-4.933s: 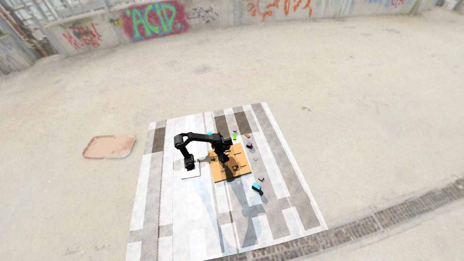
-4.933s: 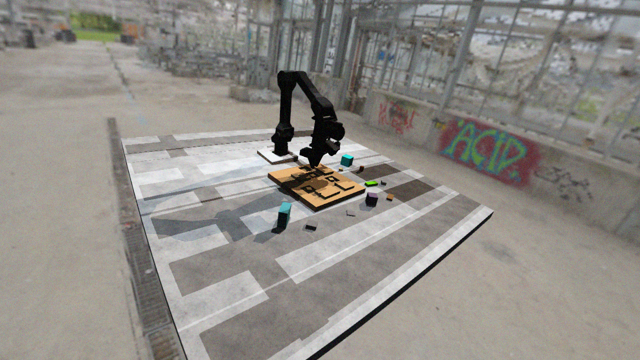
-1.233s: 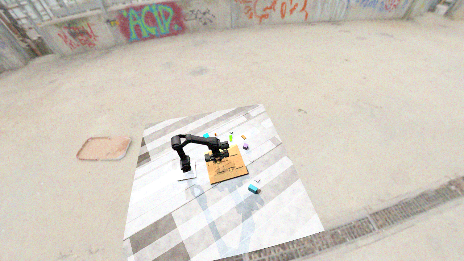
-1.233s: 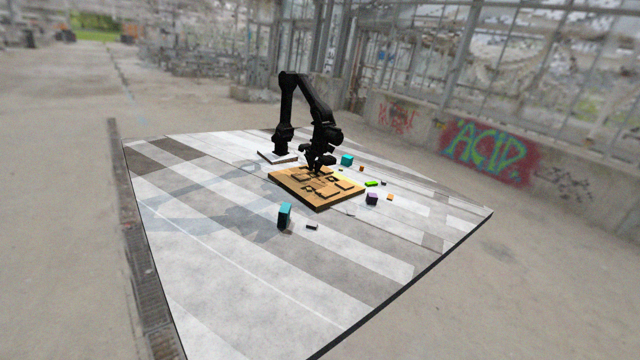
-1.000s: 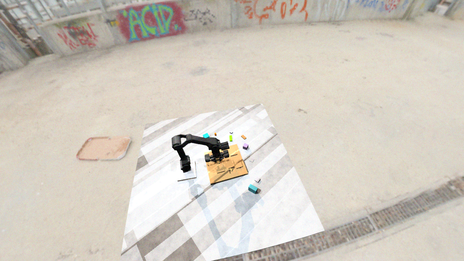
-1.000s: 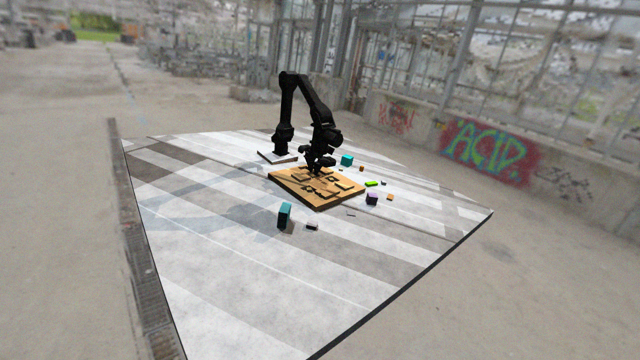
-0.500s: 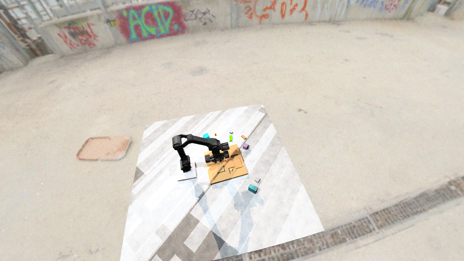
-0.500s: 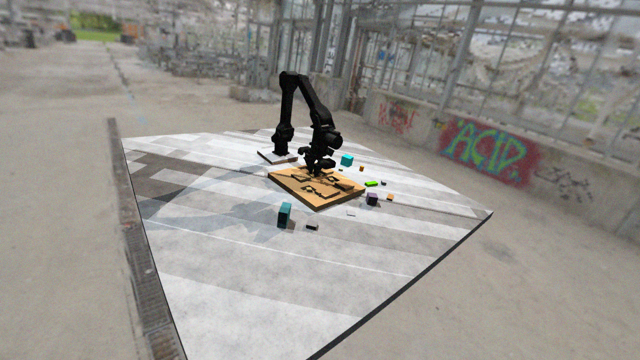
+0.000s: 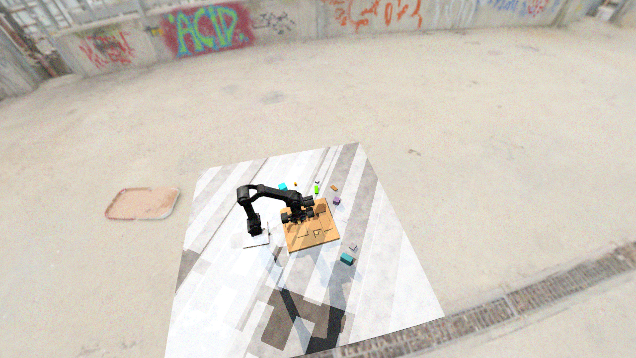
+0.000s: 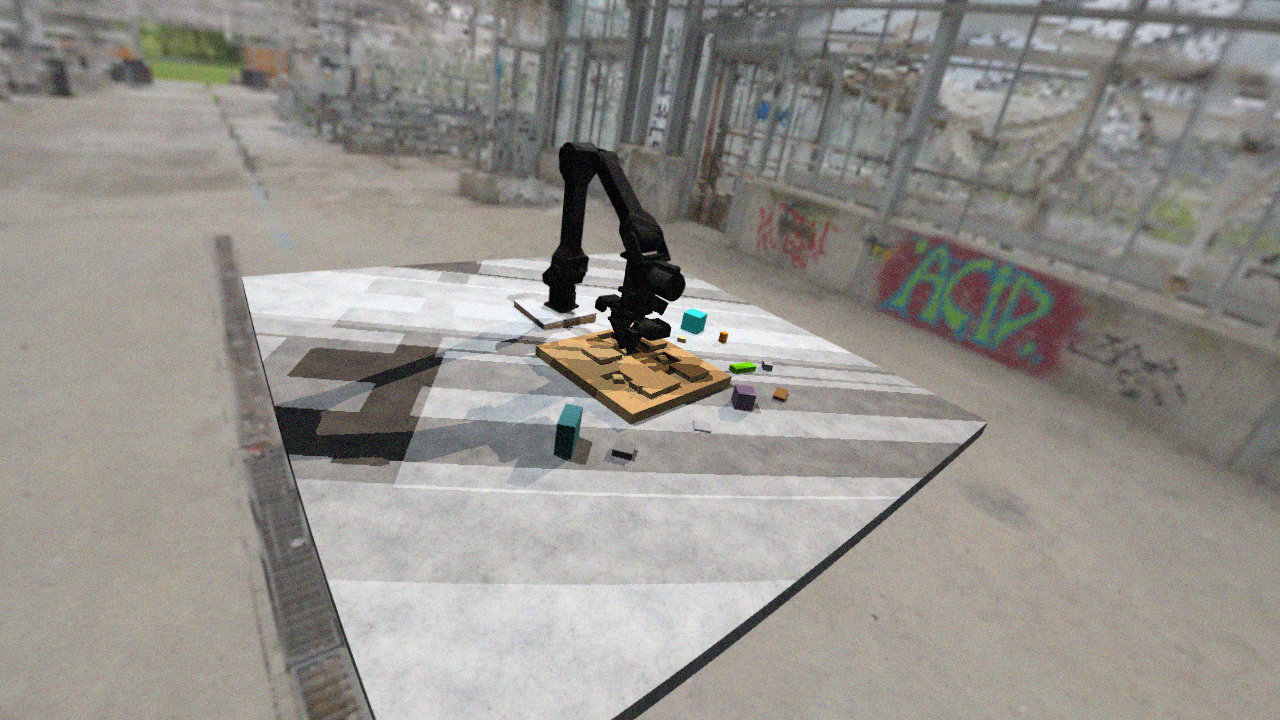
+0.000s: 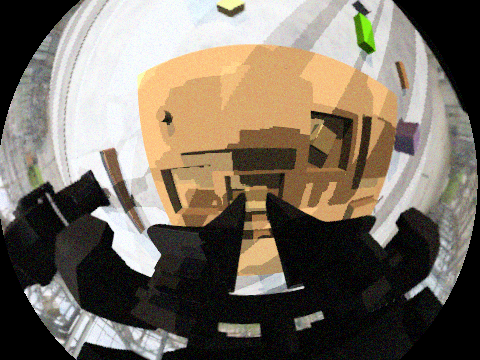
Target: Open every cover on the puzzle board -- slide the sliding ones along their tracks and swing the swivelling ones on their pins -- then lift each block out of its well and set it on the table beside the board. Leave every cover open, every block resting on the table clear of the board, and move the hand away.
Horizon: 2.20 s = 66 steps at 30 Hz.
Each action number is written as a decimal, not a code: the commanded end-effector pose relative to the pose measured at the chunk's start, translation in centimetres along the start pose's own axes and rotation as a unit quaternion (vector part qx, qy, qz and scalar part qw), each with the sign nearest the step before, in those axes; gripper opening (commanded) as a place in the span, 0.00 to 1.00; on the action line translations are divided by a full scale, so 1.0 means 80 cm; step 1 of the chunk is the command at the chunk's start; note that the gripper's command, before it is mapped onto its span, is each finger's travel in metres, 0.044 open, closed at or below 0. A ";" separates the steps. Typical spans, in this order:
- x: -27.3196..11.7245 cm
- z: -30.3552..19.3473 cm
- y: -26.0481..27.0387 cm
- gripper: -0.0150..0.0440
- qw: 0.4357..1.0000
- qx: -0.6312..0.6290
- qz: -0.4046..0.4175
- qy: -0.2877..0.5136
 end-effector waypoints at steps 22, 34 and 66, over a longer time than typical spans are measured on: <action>-0.030 0.000 -0.002 0.39 1.000 -0.001 0.000 0.001; -0.049 0.000 -0.001 0.39 1.000 -0.002 0.001 0.001; -0.118 0.021 0.002 0.39 1.000 -0.002 0.002 -0.001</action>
Point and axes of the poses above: the point midway between the two fingers, 35 mm back from their tips, its own x axis out along the fingers, its own y axis across the jaws, z = x × y, the point moved 4 cm from there along -x, back along the fingers, and after that the axes turned 8 degrees about x, right-handed, at the moved point
